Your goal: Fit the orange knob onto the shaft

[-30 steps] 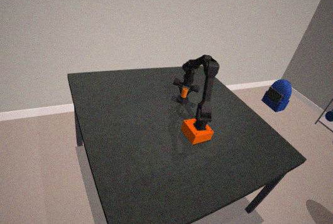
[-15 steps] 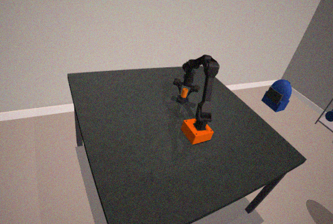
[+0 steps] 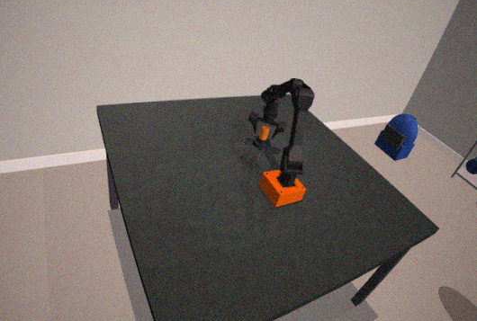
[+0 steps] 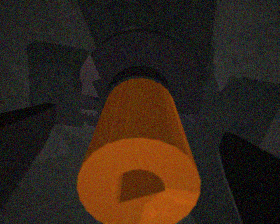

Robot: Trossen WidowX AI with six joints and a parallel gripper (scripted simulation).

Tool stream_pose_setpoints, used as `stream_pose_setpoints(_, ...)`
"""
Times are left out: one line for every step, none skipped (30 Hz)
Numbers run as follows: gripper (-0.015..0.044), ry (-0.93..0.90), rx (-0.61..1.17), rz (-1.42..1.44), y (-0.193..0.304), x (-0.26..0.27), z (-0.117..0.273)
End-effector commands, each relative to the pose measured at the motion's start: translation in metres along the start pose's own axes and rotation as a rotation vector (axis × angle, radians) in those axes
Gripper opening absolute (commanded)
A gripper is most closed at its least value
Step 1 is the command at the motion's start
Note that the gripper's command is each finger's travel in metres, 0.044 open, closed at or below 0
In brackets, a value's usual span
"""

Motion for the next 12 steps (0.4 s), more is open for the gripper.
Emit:
stream_pose_setpoints(0.0440, -0.006, -0.007, 0.000, -0.003, 0.003, 0.036)
stream_pose_setpoints(0.0440, -0.006, -0.007, 0.000, -0.003, 0.003, 0.053)
stream_pose_setpoints(0.0440, -0.006, -0.007, 0.000, -0.002, 0.002, 0.069)
stream_pose_setpoints(0.0440, -0.006, -0.006, 0.000, -0.001, 0.001, 0.082)
stream_pose_setpoints(0.0440, -0.006, -0.006, 0.000, 0.000, 0.000, 0.090)
stream_pose_setpoints(0.0440, -0.006, -0.006, 0.000, 0.000, 0.000, 0.093)
stream_pose_setpoints(0.0440, -0.006, -0.006, 0.000, 0.000, 0.000, 0.093)
stream_pose_setpoints(0.0440, -0.006, -0.007, 0.000, -0.002, 0.001, 0.093)
stream_pose_setpoints(0.0440, -0.006, -0.007, 0.000, -0.003, 0.001, 0.093)
stream_pose_setpoints(0.0440, -0.006, -0.007, 0.000, -0.003, 0.001, 0.093)
stream_pose_setpoints(0.0440, -0.006, -0.007, 0.000, -0.003, 0.001, 0.093)
stream_pose_setpoints(0.0440, -0.006, -0.007, 0.000, -0.003, 0.001, 0.093)
Point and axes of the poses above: the point midway between the two fingers, 35 mm back from their tips, its own z axis back along the fingers, its own x axis across the jaws, y = z × x, the point moved 3 cm from there along z, back along the fingers, and after that the axes turned 10 degrees about -z, right-handed, at the moved point
